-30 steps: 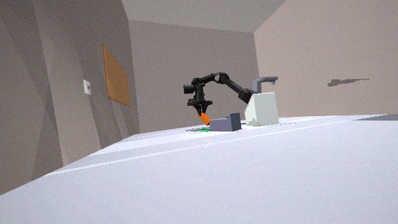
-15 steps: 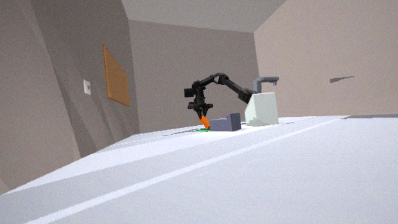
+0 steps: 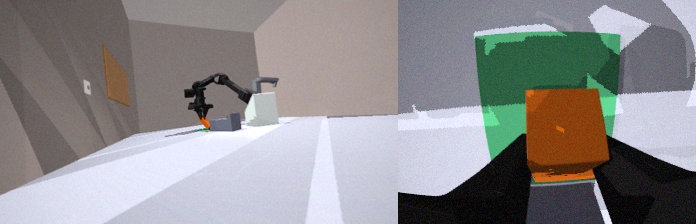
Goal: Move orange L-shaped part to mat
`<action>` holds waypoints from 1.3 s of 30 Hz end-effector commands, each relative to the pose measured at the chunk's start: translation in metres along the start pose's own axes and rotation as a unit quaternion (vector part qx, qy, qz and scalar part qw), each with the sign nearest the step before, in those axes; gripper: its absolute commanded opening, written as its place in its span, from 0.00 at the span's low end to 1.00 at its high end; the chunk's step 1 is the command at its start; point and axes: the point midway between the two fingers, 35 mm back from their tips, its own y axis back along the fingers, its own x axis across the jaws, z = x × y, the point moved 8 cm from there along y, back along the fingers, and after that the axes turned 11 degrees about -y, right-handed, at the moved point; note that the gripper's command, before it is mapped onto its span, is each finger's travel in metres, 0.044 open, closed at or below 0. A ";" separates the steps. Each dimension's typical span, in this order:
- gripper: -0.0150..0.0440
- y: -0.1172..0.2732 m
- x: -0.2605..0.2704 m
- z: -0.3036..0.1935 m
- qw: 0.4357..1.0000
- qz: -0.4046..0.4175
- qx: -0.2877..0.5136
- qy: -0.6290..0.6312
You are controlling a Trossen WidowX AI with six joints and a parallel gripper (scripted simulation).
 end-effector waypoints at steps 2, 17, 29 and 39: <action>0.25 -0.001 0.000 0.000 1.000 -0.001 -0.002 0.002; 0.70 0.002 0.000 0.000 1.000 0.000 0.000 0.000; 0.93 0.088 0.000 -0.001 1.000 -0.001 0.000 0.002; 0.93 0.086 0.002 -0.003 1.000 0.009 -0.004 0.006</action>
